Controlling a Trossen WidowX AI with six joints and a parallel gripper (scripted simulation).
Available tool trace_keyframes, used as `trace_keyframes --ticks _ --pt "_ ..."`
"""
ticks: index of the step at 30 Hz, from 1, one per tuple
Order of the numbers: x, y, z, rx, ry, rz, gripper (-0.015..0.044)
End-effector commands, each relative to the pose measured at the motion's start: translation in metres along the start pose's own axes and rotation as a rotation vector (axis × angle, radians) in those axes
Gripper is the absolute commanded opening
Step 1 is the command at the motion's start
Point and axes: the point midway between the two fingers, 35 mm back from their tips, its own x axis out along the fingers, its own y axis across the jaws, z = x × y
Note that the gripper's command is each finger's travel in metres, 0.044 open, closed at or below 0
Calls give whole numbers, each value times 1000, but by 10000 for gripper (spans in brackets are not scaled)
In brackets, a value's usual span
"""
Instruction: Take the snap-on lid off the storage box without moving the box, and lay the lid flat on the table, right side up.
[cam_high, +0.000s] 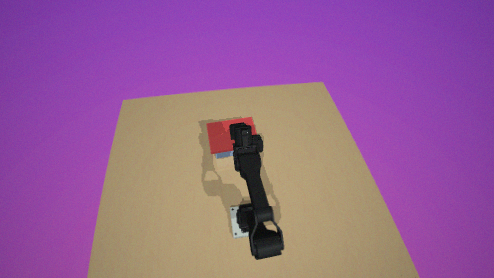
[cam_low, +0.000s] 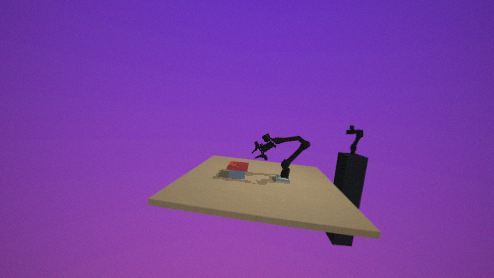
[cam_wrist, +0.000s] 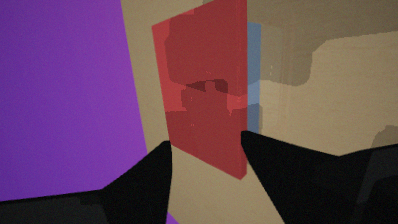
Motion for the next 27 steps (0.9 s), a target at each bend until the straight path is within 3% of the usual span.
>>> trace_keyframes --ticks 1,27 --pt "25 -37 0 -6 5 -28 235" --pt "63 -48 0 -7 5 -26 235"
